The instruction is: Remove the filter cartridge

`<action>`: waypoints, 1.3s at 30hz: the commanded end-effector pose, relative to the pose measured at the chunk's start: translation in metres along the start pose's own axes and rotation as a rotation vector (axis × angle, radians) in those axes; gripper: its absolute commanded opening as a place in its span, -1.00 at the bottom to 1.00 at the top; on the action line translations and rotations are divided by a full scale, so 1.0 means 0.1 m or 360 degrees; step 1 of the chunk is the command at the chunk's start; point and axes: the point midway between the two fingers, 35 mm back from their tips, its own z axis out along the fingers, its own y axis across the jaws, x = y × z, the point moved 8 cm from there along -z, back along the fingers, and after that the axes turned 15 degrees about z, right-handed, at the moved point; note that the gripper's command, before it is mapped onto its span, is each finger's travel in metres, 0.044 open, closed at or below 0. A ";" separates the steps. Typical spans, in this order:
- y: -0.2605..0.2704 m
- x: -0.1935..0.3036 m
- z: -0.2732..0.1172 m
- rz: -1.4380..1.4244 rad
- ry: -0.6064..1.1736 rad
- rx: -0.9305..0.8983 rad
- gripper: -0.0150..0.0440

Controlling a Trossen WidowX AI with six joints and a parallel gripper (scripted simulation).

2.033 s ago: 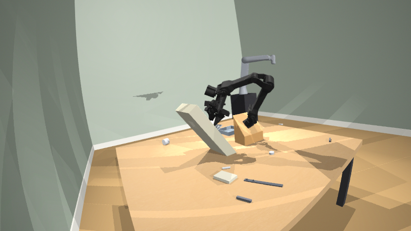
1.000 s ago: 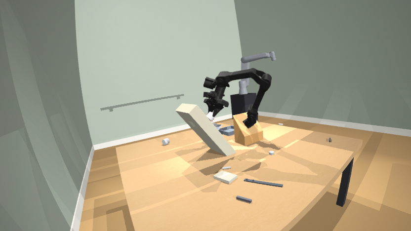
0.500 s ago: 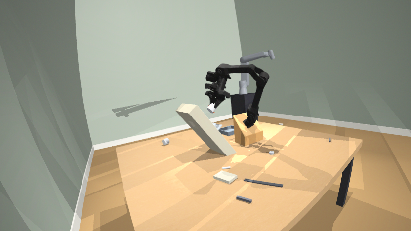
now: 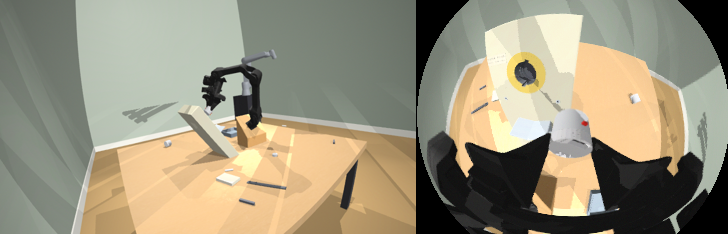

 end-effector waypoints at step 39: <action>-1.62 1.01 -0.49 0.1684 -0.0286 0.0976 -0.49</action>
